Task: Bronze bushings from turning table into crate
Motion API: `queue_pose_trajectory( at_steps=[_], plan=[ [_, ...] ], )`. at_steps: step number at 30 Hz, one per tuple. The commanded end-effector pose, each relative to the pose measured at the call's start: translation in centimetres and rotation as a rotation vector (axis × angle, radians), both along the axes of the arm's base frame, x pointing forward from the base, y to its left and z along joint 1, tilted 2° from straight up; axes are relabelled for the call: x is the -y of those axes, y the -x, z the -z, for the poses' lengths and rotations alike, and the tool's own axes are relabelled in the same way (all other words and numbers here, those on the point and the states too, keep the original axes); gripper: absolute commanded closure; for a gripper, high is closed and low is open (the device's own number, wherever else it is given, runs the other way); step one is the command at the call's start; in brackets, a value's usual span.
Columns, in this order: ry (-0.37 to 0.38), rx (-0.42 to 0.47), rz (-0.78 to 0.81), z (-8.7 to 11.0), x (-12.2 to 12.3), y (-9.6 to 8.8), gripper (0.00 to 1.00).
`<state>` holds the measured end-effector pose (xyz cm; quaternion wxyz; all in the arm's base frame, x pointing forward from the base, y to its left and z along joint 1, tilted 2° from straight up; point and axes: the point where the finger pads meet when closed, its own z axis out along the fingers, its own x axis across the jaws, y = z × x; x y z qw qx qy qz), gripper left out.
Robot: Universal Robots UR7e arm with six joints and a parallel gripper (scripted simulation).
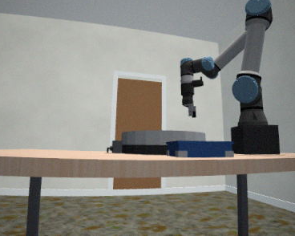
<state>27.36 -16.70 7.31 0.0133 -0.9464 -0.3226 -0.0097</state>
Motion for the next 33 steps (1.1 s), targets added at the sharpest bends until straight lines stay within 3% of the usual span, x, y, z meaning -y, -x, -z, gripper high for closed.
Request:
queue_pose_trajectory(
  at_steps=[1,22,27,33],
  plan=[
    [0.001,0.001,0.000,0.0,0.0,0.0,0.00],
    [0.001,0.001,0.000,0.0,0.0,0.0,0.00],
    [0.002,0.006,-0.004,0.2,-1.7,-0.2,0.00],
    [0.002,0.006,-0.004,0.2,-1.7,-0.2,0.00]
  ],
)
